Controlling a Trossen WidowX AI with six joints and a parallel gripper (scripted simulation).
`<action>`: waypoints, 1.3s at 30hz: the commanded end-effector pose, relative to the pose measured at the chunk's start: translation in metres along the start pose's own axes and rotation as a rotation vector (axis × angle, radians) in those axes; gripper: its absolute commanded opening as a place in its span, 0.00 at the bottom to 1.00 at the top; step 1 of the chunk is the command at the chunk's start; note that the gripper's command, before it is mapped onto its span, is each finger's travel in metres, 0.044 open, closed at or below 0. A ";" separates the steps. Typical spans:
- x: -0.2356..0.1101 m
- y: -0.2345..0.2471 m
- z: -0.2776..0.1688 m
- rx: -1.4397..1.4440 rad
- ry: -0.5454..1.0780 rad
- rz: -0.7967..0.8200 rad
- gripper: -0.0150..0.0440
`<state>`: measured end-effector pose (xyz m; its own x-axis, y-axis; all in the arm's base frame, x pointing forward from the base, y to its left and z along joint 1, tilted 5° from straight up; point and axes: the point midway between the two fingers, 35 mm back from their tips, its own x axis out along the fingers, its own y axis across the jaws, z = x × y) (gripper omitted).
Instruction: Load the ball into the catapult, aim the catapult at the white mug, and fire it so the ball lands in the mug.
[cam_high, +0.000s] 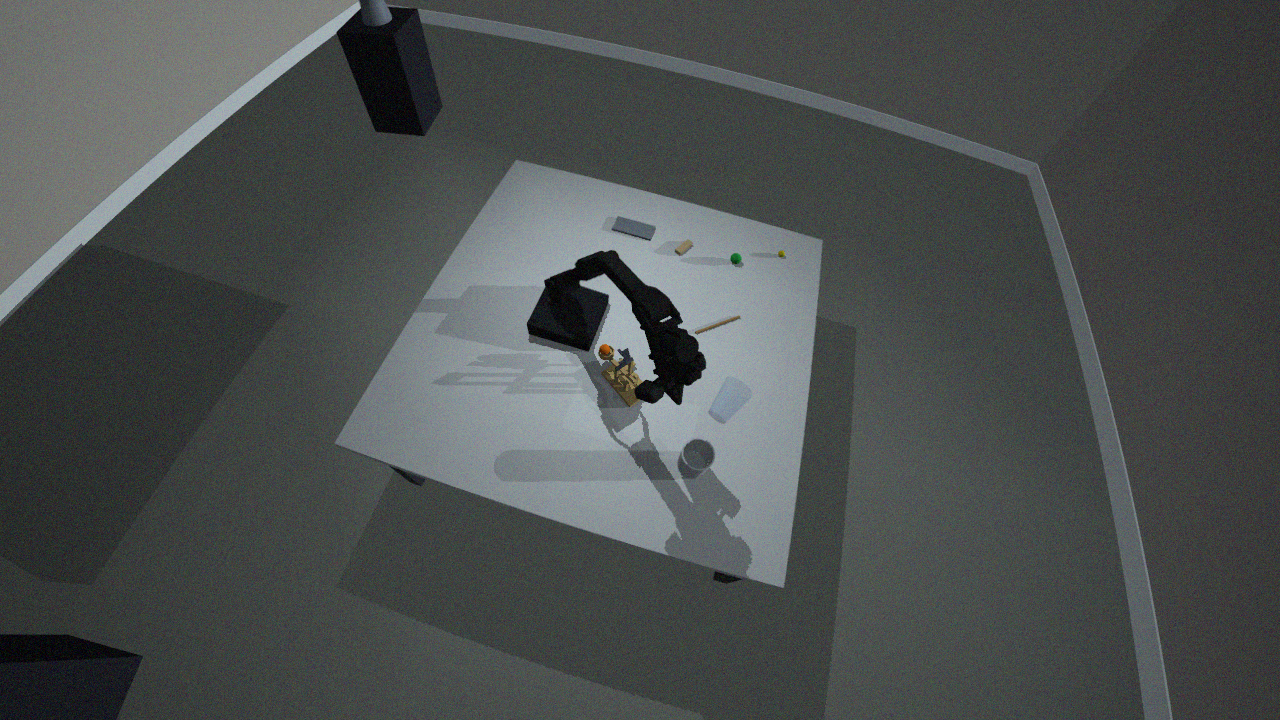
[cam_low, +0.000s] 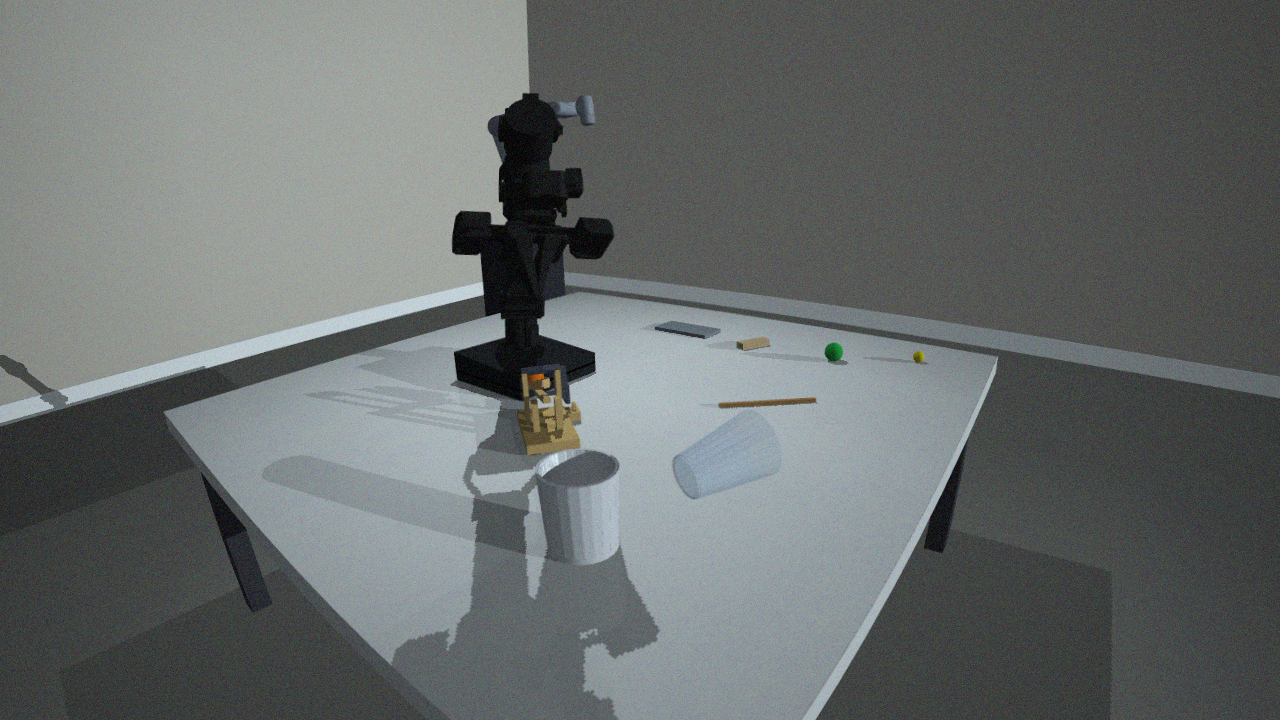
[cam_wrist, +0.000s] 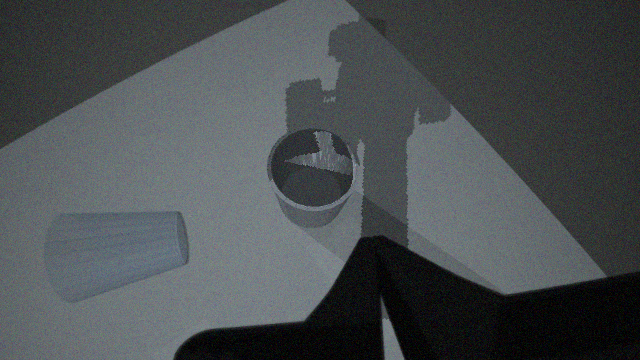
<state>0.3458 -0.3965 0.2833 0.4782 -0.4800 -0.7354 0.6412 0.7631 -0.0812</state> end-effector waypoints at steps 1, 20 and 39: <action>0.008 0.017 -0.016 -0.060 0.067 0.003 0.25; 0.008 0.087 -0.113 -0.479 0.413 -0.001 0.25; -0.020 0.124 -0.207 -0.967 0.724 0.012 0.25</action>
<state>0.3000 -0.2112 0.1551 -0.1215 -0.3476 -0.9297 -0.1602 0.9313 -0.3273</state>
